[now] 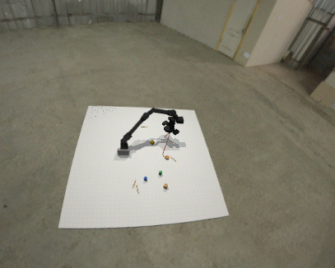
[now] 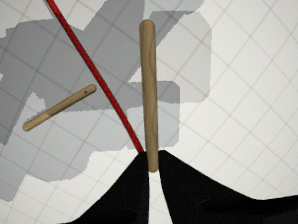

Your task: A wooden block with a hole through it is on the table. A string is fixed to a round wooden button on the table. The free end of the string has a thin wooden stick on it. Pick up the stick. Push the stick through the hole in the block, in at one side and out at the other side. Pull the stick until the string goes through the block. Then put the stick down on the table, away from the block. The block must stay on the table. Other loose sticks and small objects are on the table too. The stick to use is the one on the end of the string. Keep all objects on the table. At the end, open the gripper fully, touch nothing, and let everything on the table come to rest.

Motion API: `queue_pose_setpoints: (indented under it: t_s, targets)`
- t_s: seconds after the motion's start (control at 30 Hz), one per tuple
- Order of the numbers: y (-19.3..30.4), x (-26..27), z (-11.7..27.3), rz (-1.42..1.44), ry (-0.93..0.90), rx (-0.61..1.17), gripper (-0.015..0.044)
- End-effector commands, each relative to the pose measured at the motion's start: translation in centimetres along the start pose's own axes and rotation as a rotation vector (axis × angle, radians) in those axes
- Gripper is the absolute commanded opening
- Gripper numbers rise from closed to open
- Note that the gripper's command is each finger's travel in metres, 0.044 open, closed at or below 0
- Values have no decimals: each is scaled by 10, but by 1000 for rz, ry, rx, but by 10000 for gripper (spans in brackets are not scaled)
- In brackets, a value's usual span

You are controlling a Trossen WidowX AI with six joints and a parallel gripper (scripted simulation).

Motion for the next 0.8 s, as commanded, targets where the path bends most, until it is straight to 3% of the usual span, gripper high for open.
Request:
queue_pose_setpoints:
  t_s: [0.0,0.77]
  targets:
    - [4,-3,2,4,1,16,0]
    - [-1,-17,-17,4,1,15,0]
Point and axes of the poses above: the point midway between the two fingers, 35 mm back from their tips, its own z axis back along the fingers, its own x axis across the jaws, y = z × x, the point moved 8 cm from there along z, back along the fingers, and after that the axes turned 3 degrees about z, right-handed, at the moved point
